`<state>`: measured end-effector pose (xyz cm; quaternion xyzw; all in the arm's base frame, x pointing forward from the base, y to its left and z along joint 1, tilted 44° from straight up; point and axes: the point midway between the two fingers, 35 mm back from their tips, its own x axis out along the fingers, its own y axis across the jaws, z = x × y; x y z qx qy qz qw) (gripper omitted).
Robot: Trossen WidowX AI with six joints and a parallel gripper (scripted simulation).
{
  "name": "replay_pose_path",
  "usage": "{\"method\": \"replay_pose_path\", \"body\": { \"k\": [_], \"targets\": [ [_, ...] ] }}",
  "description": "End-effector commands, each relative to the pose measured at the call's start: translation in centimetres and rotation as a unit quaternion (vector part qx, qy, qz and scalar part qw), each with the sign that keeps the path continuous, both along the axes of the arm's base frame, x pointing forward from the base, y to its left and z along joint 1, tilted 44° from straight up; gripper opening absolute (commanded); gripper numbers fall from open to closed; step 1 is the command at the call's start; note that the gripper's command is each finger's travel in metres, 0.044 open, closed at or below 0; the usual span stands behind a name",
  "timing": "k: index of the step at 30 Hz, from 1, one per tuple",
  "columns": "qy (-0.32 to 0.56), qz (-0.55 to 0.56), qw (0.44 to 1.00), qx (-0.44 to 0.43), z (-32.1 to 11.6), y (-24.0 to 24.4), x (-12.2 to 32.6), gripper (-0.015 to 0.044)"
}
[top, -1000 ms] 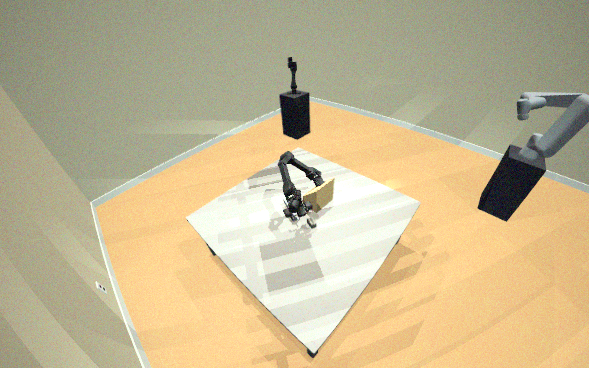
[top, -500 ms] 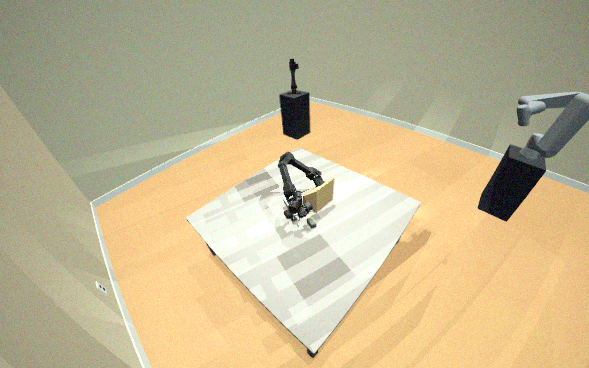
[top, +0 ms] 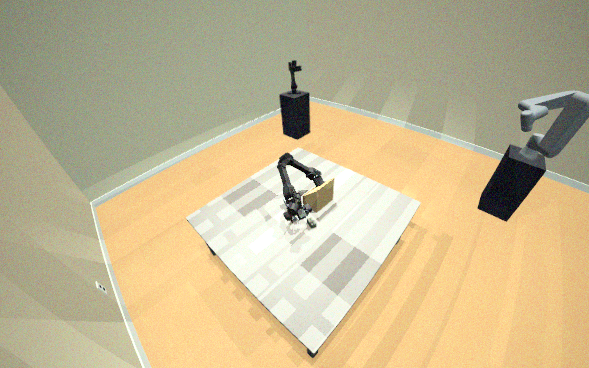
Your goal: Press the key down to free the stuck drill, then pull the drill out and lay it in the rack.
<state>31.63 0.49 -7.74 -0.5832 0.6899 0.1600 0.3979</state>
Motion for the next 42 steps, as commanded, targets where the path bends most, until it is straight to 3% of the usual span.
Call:
{"method": "replay_pose_path", "body": {
  "k": [1,20,36,42],
  "targets": [
    [0.005,0.001,1.0,-0.003,-0.5,-0.8,-0.3,0.044],
    [0.005,0.001,1.0,-0.005,-1.7,-2.8,-0.7,0.044],
    [0.001,-0.001,1.0,-0.002,-1.5,-2.6,-0.5,0.002],
    [0.001,-0.001,1.0,-0.002,-1.5,-2.6,-0.5,0.0]
  ]
}}
